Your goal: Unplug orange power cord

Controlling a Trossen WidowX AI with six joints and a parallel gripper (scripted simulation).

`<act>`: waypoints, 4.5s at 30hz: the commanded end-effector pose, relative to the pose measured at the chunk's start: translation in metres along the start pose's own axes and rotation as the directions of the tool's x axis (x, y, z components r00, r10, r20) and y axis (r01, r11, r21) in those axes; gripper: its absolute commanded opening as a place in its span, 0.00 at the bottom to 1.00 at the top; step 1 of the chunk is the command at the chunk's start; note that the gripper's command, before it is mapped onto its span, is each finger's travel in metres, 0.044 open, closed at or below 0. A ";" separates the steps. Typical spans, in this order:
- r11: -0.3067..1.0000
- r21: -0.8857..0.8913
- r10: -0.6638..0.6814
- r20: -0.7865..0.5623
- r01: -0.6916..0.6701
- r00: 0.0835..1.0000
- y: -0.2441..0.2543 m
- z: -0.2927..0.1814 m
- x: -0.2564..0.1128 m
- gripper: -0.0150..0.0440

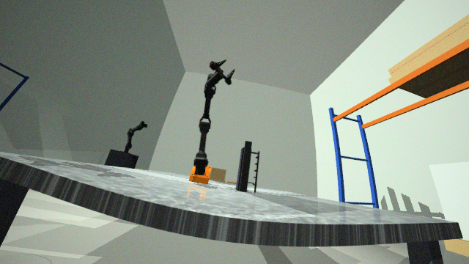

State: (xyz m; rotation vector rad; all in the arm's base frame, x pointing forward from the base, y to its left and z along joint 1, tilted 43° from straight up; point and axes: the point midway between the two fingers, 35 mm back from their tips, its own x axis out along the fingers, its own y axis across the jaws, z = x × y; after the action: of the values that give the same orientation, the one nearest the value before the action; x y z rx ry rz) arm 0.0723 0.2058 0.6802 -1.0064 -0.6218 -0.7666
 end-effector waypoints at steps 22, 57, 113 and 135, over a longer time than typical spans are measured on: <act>0.900 0.434 0.201 -0.322 -0.045 0.925 -0.058 -0.232 0.065 0.53; 0.247 0.533 0.884 -0.465 -0.809 -0.037 0.356 -0.370 -0.049 0.53; -0.774 0.186 0.107 -0.904 -0.606 -0.415 0.403 -0.453 -0.282 0.53; -0.774 0.186 0.106 -0.904 -0.606 -0.414 0.397 -0.468 -0.281 0.53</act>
State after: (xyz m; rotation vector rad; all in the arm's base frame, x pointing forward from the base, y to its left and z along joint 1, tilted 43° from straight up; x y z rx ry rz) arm 0.2773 -0.0119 0.0772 -1.6389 1.7929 0.7266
